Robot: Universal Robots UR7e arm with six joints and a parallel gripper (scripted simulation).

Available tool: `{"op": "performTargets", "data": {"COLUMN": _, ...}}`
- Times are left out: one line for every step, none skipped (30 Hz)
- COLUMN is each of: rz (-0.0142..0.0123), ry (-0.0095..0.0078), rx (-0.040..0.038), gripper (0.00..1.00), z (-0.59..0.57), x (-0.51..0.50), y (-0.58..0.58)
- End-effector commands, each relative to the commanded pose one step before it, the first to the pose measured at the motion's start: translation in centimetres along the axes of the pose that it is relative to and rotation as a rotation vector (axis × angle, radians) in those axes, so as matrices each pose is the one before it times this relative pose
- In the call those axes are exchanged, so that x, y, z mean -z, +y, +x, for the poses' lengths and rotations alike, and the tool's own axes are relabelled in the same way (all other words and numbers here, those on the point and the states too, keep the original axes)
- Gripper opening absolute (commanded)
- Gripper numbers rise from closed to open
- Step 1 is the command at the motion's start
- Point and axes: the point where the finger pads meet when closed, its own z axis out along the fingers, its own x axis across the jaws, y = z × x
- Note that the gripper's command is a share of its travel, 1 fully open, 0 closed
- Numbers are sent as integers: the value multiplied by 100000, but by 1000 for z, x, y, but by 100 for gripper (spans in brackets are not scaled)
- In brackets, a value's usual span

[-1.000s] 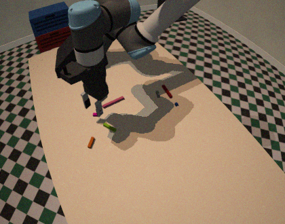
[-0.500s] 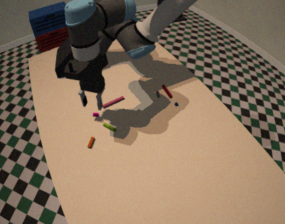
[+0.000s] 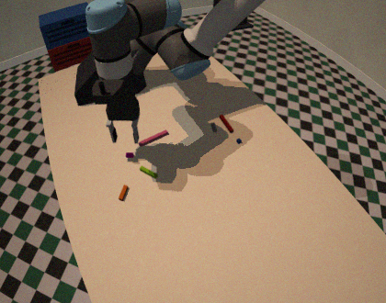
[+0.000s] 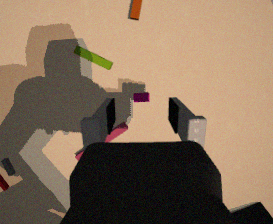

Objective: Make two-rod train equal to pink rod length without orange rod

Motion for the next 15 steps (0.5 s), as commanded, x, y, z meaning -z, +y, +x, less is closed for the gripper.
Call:
{"op": "performTargets", "data": {"rz": 90, "ry": 60, "rx": 2910, "gripper": 100, "z": 32, "x": 10, "y": 206}}
{"op": "performTargets", "data": {"rz": 10, "ry": 17, "rx": 227, "gripper": 100, "z": -1, "x": 7, "y": 0}}
{"op": "performTargets", "data": {"rz": 9, "ry": 21, "rx": 168, "gripper": 100, "z": -2, "x": 8, "y": -6}}
{"op": "performTargets", "data": {"rz": 7, "ry": 23, "rx": 116, "gripper": 100, "z": -3, "x": 8, "y": -10}}
{"op": "performTargets", "data": {"rz": 4, "ry": 20, "rx": 73, "gripper": 100, "z": -3, "x": 7, "y": -11}}
{"op": "performTargets", "data": {"rz": 1, "ry": 14, "rx": 39, "gripper": 100, "z": -3, "x": 4, "y": -9}}
{"op": "performTargets", "data": {"rz": -3, "ry": 5, "rx": 16, "gripper": 100, "z": -3, "x": 0, "y": -5}}
{"op": "performTargets", "data": {"rz": -4, "ry": -3, "rx": 4, "gripper": 70, "z": -2, "x": -2, "y": -1}}
{"op": "performTargets", "data": {"rz": -2, "ry": -5, "rx": -2, "gripper": 70, "z": -1, "x": -1, "y": 0}}
{"op": "performTargets", "data": {"rz": -1, "ry": -4, "rx": -2, "gripper": 70, "z": 0, "x": -1, "y": 0}}
{"op": "performTargets", "data": {"rz": -1, "ry": -2, "rx": -1, "gripper": 70, "z": 0, "x": -1, "y": 0}}
{"op": "performTargets", "data": {"rz": 0, "ry": -1, "rx": -16, "gripper": 70, "z": 0, "x": 0, "y": 0}}
{"op": "performTargets", "data": {"rz": 0, "ry": 0, "rx": 0, "gripper": 70, "z": 0, "x": 0, "y": 0}}
{"op": "performTargets", "data": {"rz": 0, "ry": 0, "rx": 0, "gripper": 70, "z": 0, "x": 0, "y": 0}}
{"op": "performTargets", "data": {"rz": 0, "ry": 0, "rx": -33, "gripper": 70, "z": 1, "x": 0, "y": 0}}
